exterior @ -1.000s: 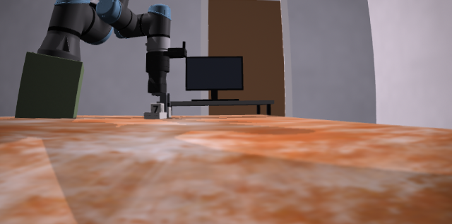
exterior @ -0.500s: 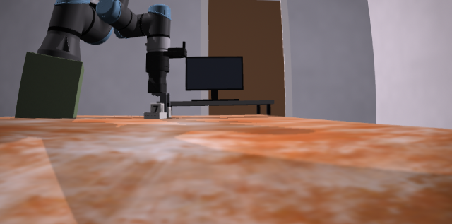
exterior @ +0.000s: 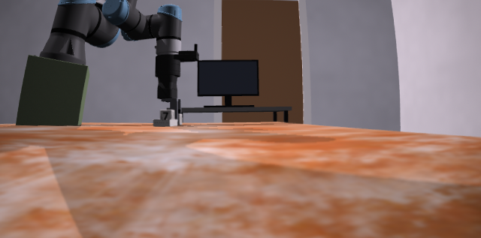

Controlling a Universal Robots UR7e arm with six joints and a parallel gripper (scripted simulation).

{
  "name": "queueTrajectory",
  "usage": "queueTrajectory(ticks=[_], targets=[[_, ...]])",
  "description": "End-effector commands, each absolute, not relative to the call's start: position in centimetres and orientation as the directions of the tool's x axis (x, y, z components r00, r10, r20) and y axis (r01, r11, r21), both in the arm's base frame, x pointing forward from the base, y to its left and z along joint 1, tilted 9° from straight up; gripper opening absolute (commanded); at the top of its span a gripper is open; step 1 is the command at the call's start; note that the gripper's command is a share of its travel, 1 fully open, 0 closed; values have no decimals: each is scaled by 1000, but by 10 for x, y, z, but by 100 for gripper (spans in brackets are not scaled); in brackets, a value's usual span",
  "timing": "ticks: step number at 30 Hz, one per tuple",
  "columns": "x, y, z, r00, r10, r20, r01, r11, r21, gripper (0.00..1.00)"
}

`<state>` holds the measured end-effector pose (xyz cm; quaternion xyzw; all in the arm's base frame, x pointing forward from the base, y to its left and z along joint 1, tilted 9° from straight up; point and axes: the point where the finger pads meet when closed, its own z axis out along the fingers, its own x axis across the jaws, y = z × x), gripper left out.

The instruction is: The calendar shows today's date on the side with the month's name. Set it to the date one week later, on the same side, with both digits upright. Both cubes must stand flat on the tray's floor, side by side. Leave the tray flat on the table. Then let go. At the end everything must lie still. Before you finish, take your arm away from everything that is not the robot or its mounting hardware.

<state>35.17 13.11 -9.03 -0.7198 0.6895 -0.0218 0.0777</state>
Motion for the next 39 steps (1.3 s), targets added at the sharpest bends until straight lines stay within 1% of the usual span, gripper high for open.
queueTrajectory(ticks=[1, 2, 3, 7, 8, 10, 11, 13, 14, 16, 17, 39], targets=[[352, 131, -90, 48, -996, -76, -989, -37, -143, 60], [352, 131, -90, 48, -996, -76, -989, -37, -143, 60], [352, 131, -90, 48, -996, -76, -989, -37, -143, 66], [352, 131, -90, 48, -996, -76, -989, -37, -143, 66], [352, 131, -90, 48, -996, -76, -989, -37, -143, 72], [352, 131, -90, 48, -996, -76, -989, -37, -143, 72], [352, 131, -90, 48, -996, -76, -989, -37, -143, 78], [352, 131, -90, 48, -996, -76, -989, -37, -143, 78], [352, 131, -90, 48, -996, -76, -989, -37, -143, 84], [352, 131, -90, 48, -996, -76, -989, -37, -143, 84], [352, 131, -90, 48, -996, -76, -989, -37, -143, 90], [351, 131, -86, 48, -996, -76, -989, -37, -143, 90]])
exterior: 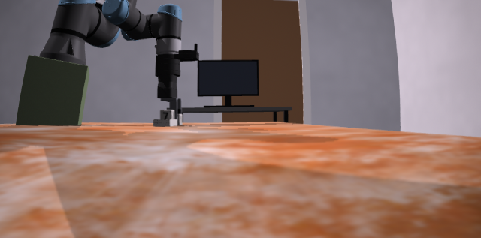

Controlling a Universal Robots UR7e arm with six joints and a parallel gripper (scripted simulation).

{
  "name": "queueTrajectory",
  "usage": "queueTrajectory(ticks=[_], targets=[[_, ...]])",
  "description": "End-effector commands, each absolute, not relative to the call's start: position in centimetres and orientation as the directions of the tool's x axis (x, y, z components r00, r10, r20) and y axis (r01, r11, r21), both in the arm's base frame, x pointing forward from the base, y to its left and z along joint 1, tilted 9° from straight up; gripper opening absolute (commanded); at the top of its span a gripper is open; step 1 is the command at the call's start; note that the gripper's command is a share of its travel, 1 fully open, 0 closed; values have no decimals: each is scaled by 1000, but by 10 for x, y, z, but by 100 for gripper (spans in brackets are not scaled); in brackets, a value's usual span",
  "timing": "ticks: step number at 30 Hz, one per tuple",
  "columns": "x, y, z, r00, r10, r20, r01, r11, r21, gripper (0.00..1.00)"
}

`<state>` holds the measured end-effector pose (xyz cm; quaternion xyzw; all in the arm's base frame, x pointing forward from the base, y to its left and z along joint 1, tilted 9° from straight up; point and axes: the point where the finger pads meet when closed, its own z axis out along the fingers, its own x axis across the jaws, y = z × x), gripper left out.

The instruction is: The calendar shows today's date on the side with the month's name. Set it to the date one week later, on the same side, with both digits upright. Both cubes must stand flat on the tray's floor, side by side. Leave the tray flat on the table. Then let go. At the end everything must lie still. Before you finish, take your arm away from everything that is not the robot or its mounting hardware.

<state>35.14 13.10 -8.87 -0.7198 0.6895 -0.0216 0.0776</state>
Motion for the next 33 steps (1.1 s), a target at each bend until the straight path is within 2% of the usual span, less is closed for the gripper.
queueTrajectory(ticks=[1, 33], targets=[[351, 131, -86, 48, -996, -76, -989, -37, -143, 90], [343, 126, -23, 48, -996, -76, -989, -37, -143, 90]])
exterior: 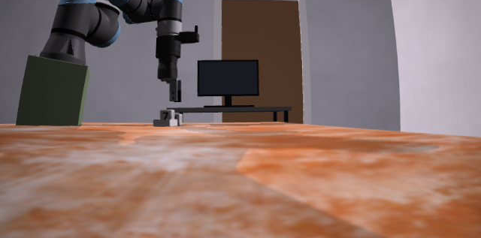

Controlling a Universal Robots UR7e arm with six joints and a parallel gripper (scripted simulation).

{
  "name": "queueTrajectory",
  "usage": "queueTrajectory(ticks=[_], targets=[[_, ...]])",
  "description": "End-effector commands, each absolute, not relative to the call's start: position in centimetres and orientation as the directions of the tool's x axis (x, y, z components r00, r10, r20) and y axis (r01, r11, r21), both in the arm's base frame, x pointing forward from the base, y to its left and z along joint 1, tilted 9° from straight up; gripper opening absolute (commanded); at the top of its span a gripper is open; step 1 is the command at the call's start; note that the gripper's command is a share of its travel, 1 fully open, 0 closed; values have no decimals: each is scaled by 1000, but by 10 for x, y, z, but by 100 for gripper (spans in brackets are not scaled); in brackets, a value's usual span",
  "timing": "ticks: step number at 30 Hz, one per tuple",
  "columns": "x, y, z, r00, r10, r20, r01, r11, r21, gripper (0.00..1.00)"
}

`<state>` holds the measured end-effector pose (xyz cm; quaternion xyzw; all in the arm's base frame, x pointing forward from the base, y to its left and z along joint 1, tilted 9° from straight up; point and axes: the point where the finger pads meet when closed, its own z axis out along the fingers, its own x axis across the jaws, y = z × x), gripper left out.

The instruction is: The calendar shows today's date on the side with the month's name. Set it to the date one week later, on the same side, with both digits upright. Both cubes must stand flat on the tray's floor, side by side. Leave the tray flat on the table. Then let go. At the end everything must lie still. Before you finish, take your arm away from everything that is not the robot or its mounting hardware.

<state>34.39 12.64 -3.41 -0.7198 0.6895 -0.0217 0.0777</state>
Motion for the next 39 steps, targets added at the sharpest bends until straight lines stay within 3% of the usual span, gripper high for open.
queueTrajectory(ticks=[1, 26, 27, 39], targets=[[343, 126, -23, 48, -996, -76, -989, -37, -143, 90], [339, 124, -1, 48, -996, -76, -989, -37, -143, 90], [339, 124, -1, 48, -996, -76, -989, -37, -143, 100], [339, 124, -1, 48, -996, -76, -989, -37, -143, 100]])
